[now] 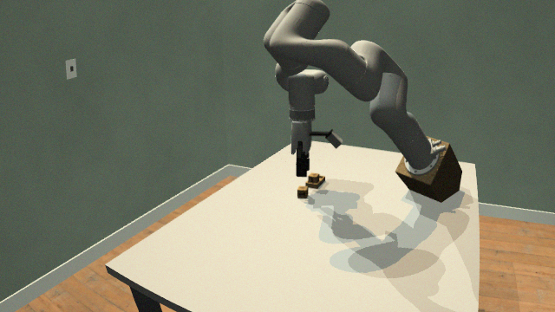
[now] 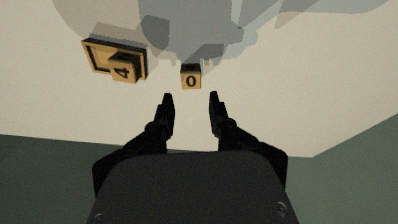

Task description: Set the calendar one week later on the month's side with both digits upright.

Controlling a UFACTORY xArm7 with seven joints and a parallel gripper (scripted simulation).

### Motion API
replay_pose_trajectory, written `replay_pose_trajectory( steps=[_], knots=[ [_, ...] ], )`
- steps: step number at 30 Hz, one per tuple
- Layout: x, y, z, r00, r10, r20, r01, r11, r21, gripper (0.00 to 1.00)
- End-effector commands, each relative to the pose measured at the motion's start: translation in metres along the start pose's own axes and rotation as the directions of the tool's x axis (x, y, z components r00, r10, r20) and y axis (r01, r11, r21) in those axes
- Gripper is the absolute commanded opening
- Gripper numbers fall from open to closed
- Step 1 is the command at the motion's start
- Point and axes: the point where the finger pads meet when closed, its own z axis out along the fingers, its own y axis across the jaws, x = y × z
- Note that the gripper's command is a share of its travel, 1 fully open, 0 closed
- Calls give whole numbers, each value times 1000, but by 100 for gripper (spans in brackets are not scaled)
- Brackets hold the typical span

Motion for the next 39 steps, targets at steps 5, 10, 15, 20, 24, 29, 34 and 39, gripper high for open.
replay_pose_trajectory(
  steps=[5, 10, 15, 20, 24, 29, 34, 39],
  knots=[
    [-1, -1, 7, 1000, 0, 3, 0, 1000, 2, 47],
    [-1, 0, 15, 1000, 0, 3, 0, 1000, 2, 47],
    [-1, 0, 23, 1000, 0, 3, 0, 1000, 2, 47],
    [-1, 0, 27, 1000, 0, 3, 0, 1000, 2, 47],
    [-1, 0, 32, 1000, 0, 3, 0, 1000, 2, 47],
    [-1, 0, 36, 1000, 0, 3, 0, 1000, 2, 47],
    [-1, 0, 39, 1000, 0, 3, 0, 1000, 2, 47],
    [-1, 0, 40, 1000, 0, 3, 0, 1000, 2, 47]
  ],
)
